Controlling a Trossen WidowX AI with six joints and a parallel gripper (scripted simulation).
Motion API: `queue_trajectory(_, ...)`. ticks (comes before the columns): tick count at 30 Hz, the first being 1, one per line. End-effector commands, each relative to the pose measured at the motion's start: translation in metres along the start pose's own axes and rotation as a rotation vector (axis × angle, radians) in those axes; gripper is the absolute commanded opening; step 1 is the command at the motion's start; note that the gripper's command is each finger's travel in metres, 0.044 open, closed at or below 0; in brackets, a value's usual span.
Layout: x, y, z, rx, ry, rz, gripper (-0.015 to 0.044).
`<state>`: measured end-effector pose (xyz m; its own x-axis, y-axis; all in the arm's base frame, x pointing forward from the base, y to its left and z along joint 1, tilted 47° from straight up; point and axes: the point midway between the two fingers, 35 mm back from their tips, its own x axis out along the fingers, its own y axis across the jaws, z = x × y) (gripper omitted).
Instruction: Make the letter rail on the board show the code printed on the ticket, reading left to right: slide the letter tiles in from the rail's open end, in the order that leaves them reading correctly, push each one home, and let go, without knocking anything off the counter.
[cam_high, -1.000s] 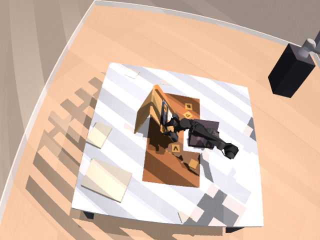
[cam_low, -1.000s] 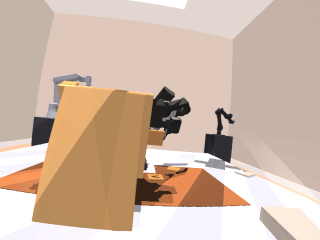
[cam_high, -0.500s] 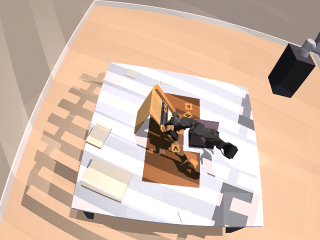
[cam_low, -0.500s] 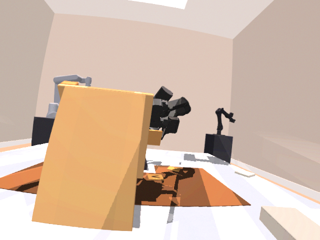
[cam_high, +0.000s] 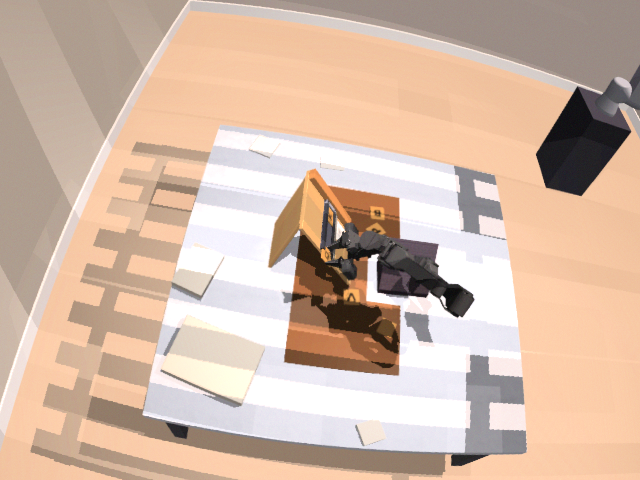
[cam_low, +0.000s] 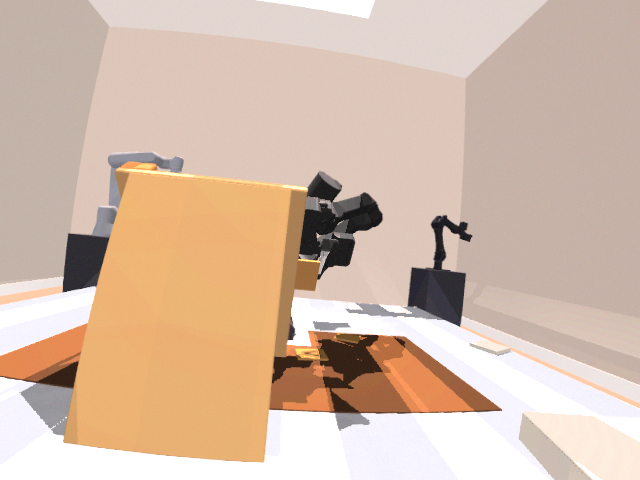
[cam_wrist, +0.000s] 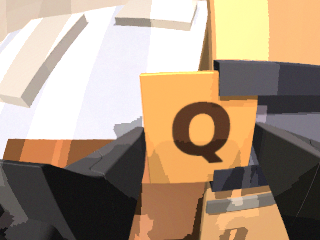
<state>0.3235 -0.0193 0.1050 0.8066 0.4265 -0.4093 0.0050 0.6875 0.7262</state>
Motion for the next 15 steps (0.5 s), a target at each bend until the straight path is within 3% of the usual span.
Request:
queue_trajectory(1,0.0006,-0.0029,-0.0008,-0.004,0.003,0.001,0.0000)
queue_trajectory(15,0.0005,-0.0100,-0.0007,-0.004,0.003,0.001,0.0000)
